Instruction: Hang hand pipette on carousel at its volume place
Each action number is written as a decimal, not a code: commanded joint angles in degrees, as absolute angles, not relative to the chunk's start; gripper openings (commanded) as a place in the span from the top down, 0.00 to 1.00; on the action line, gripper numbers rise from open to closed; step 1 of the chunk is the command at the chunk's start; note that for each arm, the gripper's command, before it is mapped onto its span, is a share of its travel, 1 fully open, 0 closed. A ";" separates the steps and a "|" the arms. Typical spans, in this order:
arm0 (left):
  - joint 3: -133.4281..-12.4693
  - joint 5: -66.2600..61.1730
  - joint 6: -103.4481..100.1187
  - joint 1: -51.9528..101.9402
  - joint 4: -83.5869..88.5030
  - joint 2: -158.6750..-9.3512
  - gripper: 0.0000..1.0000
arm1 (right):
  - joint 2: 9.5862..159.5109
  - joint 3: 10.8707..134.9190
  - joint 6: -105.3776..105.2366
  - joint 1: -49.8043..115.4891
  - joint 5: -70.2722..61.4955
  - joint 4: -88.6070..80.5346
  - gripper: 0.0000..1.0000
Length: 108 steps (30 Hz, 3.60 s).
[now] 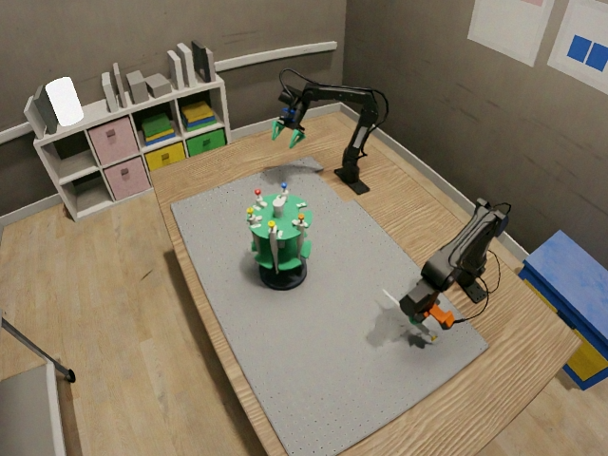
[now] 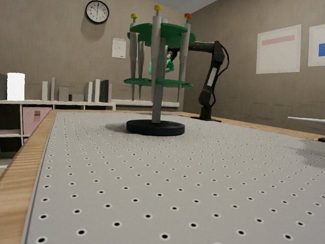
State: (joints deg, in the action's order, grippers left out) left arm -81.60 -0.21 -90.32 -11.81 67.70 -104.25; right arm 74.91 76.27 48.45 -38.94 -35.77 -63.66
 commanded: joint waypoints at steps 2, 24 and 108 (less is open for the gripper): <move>-85.31 0.51 -89.99 -12.07 71.29 -101.79 0.88 | 75.47 76.85 49.05 -39.58 -37.11 -63.14 0.00; -89.41 0.01 -90.23 -11.88 76.02 -102.75 0.88 | 75.47 76.85 49.05 -39.58 -37.11 -63.14 0.00; -93.57 31.77 -43.07 38.21 38.23 -102.40 0.88 | 75.47 76.85 49.05 -39.58 -37.11 -63.14 0.00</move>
State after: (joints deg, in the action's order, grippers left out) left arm -94.87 32.49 -47.48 37.76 46.89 -104.16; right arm 74.91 76.27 48.45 -38.94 -35.77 -63.66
